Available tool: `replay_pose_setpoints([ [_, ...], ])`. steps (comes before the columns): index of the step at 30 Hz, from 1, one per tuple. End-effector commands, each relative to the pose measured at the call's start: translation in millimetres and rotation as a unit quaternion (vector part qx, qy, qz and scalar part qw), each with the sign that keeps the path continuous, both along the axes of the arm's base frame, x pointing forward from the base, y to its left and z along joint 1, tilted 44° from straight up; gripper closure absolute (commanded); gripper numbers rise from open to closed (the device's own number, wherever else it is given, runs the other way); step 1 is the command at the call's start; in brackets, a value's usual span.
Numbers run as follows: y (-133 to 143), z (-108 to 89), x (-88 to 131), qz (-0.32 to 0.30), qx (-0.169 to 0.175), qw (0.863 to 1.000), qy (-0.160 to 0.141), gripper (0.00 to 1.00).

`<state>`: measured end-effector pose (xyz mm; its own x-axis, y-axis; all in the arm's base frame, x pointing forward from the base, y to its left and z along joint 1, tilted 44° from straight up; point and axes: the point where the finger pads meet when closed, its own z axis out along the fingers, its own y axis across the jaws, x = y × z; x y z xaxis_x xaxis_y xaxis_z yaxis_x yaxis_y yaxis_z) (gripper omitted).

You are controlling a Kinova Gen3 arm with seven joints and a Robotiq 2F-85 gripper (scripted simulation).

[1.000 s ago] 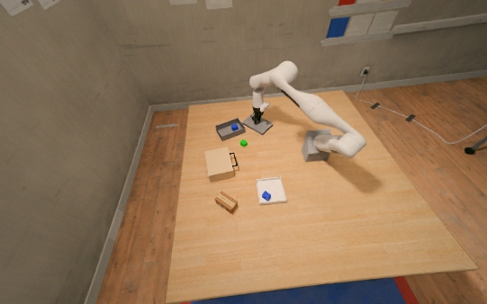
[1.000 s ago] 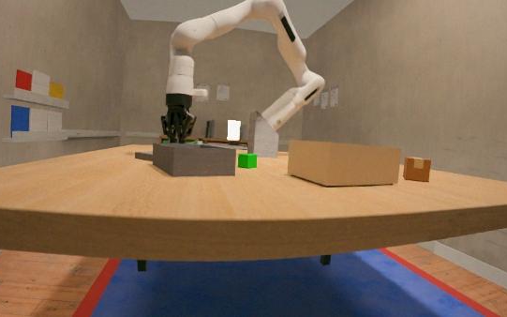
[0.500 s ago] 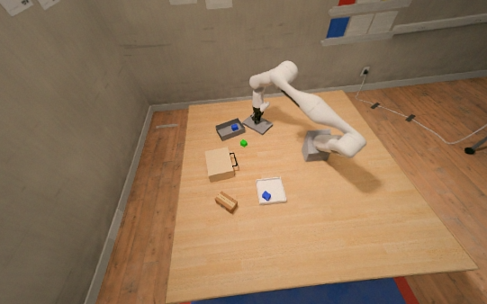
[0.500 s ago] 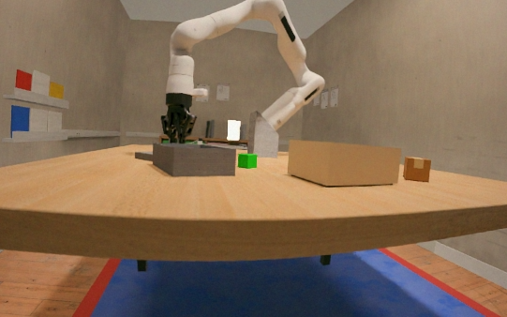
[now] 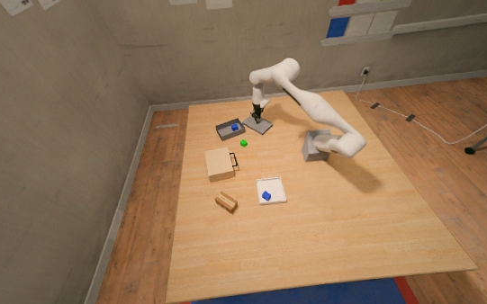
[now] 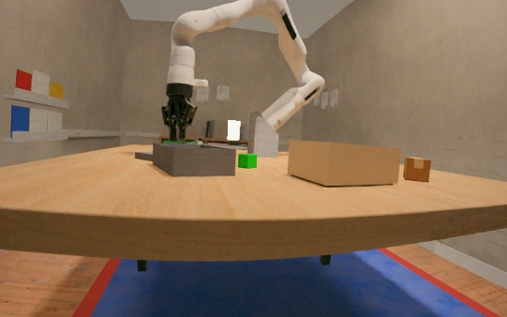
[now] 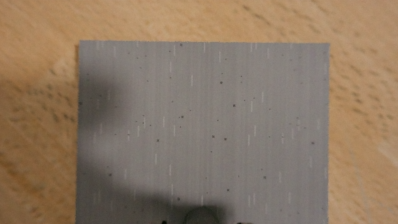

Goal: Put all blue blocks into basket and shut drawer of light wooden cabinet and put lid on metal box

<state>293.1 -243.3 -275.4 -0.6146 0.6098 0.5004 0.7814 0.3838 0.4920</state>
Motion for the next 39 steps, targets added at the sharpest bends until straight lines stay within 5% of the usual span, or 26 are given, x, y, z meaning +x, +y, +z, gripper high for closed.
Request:
replay_pose_setpoints([
  [1, -8.8, 8.2, -0.9, 0.000, -0.001, 1.000, 0.000, 0.60],
  [18, -54.1, 54.9, -8.0, 0.000, -0.001, 1.000, 0.000, 0.60],
  [39, -81.8, 83.4, -12.4, 0.000, -0.001, 1.000, 0.000, 0.60],
])
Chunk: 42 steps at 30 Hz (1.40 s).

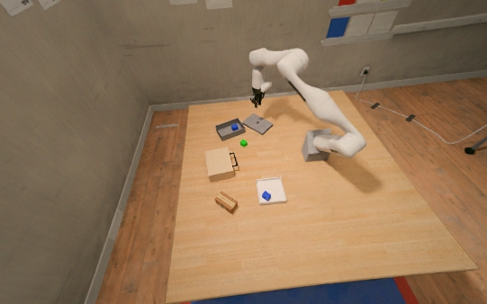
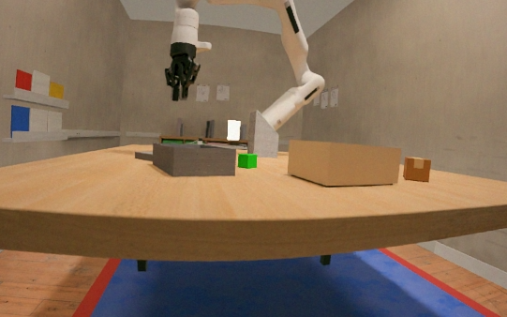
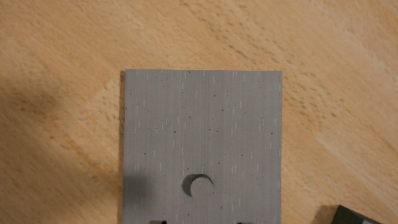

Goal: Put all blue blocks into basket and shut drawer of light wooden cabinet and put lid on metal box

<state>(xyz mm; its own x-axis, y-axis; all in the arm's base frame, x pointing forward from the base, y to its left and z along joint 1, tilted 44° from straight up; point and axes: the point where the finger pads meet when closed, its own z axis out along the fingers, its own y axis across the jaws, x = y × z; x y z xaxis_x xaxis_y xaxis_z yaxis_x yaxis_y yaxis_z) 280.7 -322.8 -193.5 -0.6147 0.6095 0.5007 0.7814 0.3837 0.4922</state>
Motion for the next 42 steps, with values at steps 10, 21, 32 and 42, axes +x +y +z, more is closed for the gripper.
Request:
replay_pose_setpoints([
  [10, -3.7, 2.6, 0.9, -0.001, -0.001, 1.000, 0.000, 0.60],
  [21, -14.9, 2.4, 41.5, -0.039, 0.002, 0.999, 0.034, 0.60],
  [32, -18.4, 11.9, 122.5, -0.102, 0.011, 0.990, 0.094, 0.60],
  [42, -7.9, 23.1, 167.2, -0.132, 0.018, 0.983, 0.127, 0.60],
])
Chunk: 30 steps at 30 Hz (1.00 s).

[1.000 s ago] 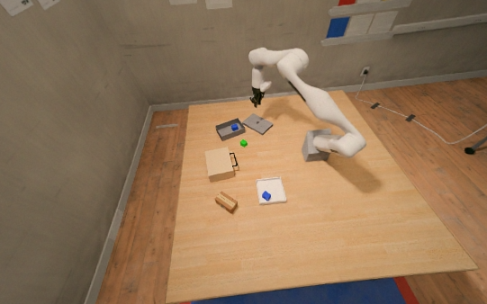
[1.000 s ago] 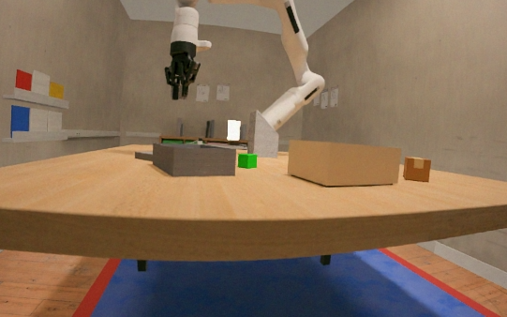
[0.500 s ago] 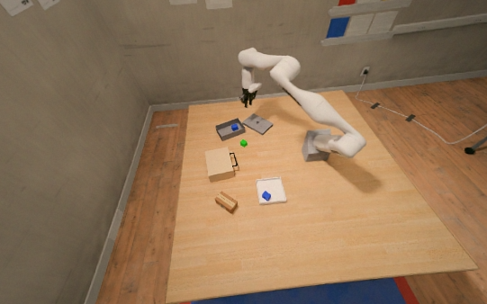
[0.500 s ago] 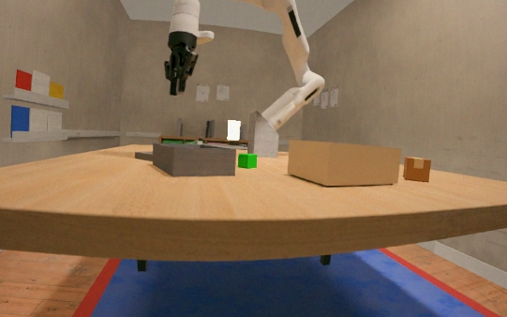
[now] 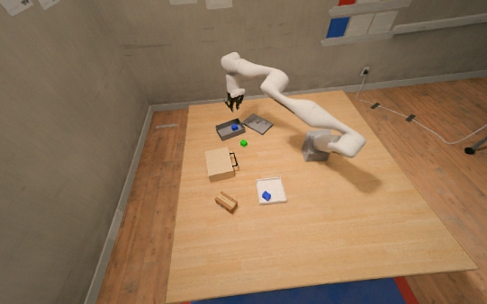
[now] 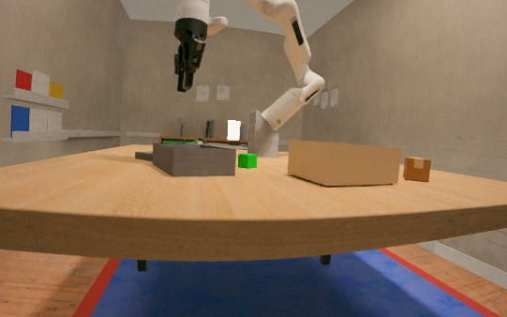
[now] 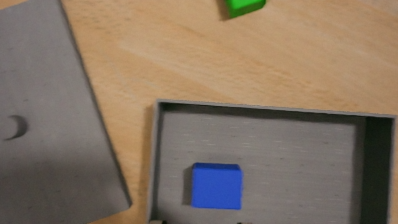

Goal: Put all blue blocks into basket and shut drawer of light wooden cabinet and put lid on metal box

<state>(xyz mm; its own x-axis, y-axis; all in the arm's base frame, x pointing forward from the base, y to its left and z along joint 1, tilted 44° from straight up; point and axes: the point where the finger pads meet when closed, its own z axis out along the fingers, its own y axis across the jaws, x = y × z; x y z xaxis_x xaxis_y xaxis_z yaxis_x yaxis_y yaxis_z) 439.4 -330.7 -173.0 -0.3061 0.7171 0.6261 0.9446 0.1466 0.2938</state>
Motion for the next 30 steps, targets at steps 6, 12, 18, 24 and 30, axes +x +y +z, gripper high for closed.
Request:
replay_pose_setpoints([
  [6, 0.3, 2.8, 9.4, -0.004, 0.007, 1.000, 0.010, 0.60],
  [12, 0.3, 2.8, 9.4, -0.004, 0.007, 1.000, 0.010, 0.60],
  [18, 0.3, 2.8, 9.4, -0.004, 0.007, 1.000, 0.010, 0.31],
  [24, 0.3, 2.8, 9.4, -0.004, 0.007, 1.000, 0.010, 0.31],
  [30, 0.3, 2.8, 9.4, -0.004, 0.007, 1.000, 0.010, 0.31],
])
